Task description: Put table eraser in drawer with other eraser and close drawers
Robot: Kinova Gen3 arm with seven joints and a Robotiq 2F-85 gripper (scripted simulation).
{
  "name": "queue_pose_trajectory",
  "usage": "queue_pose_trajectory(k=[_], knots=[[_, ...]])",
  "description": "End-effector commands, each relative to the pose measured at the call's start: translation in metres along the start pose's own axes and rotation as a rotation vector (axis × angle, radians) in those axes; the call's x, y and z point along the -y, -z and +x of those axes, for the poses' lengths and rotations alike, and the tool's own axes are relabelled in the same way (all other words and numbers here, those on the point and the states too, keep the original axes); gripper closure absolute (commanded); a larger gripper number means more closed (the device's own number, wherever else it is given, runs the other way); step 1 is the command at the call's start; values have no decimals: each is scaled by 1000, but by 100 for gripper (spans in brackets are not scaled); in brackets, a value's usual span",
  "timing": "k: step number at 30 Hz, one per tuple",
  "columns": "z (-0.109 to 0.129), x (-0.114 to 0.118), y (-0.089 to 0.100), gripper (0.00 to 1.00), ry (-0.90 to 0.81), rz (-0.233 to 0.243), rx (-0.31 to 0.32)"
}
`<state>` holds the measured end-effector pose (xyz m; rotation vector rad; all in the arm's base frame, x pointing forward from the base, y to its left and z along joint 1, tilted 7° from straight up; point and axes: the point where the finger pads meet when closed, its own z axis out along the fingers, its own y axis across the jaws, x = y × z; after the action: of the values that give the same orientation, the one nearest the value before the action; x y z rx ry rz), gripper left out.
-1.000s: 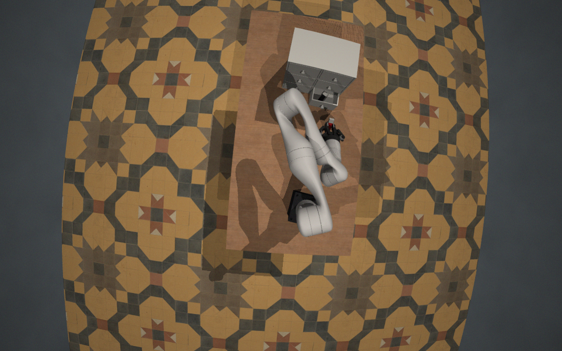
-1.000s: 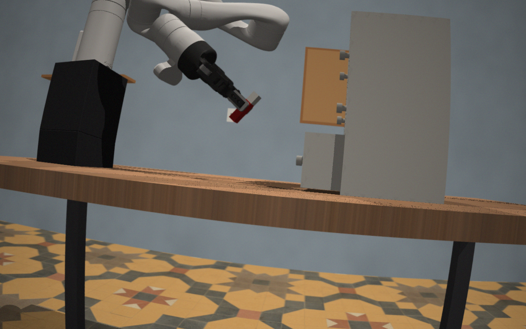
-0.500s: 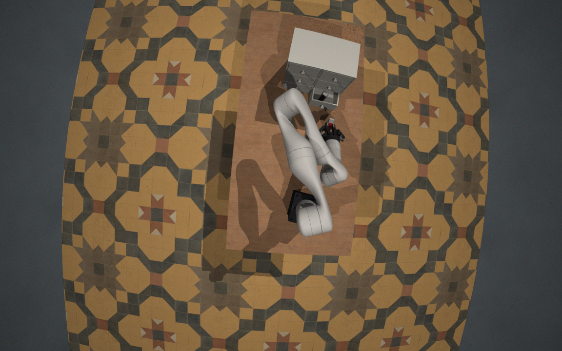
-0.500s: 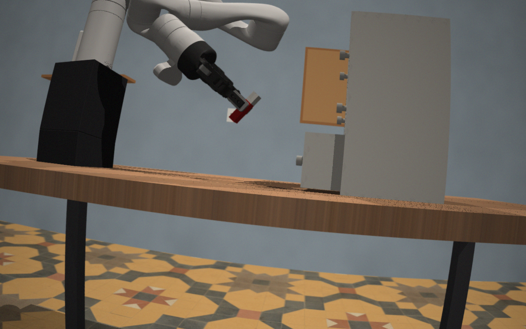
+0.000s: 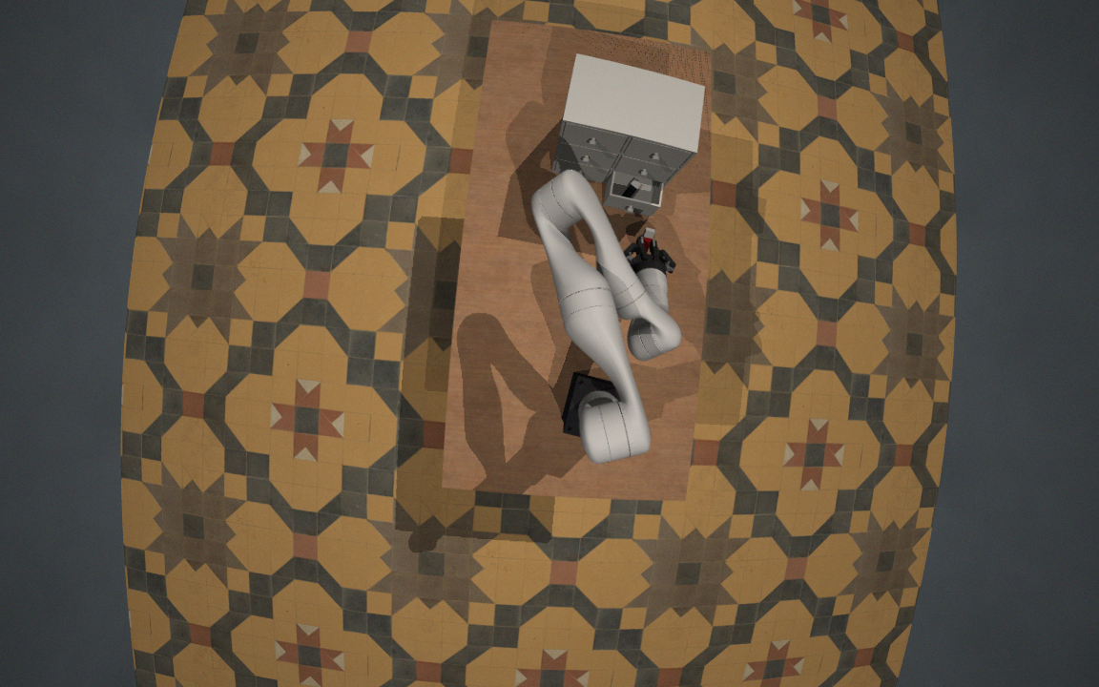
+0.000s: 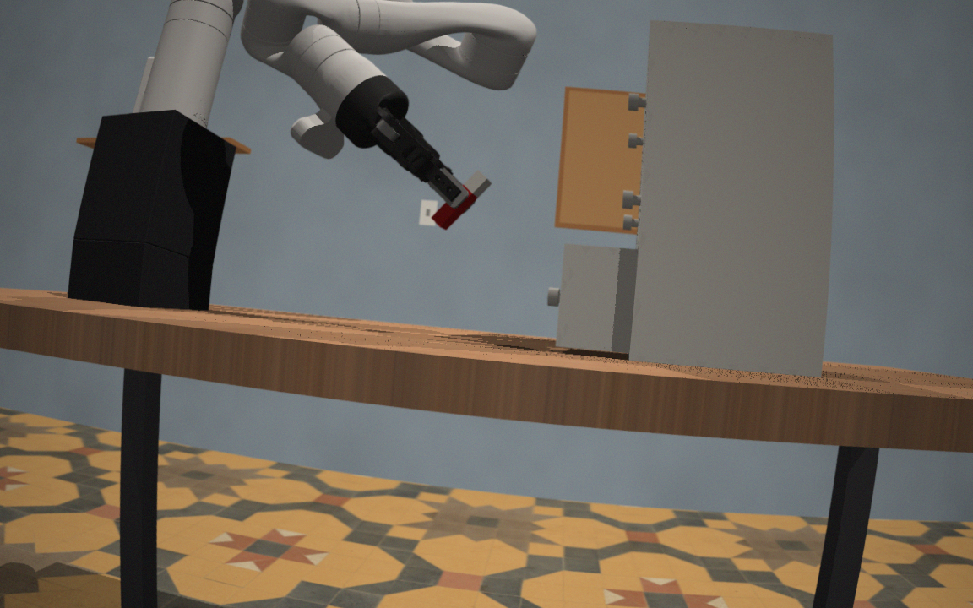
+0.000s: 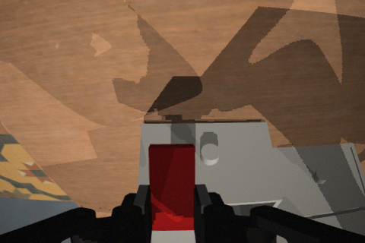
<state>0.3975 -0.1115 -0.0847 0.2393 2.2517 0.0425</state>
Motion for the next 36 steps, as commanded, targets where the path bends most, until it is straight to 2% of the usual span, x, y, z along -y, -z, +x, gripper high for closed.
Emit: queue_pose_trajectory(k=[1, 15, 17, 32, 36], knots=[[-5, -3, -3, 81, 1, -5, 7], [-33, -3, -36, 81, 1, -5, 7], [-33, -3, -36, 81, 1, -5, 7], [-72, -3, -81, 81, 1, -5, 7], [-77, -3, -87, 81, 1, -5, 7]])
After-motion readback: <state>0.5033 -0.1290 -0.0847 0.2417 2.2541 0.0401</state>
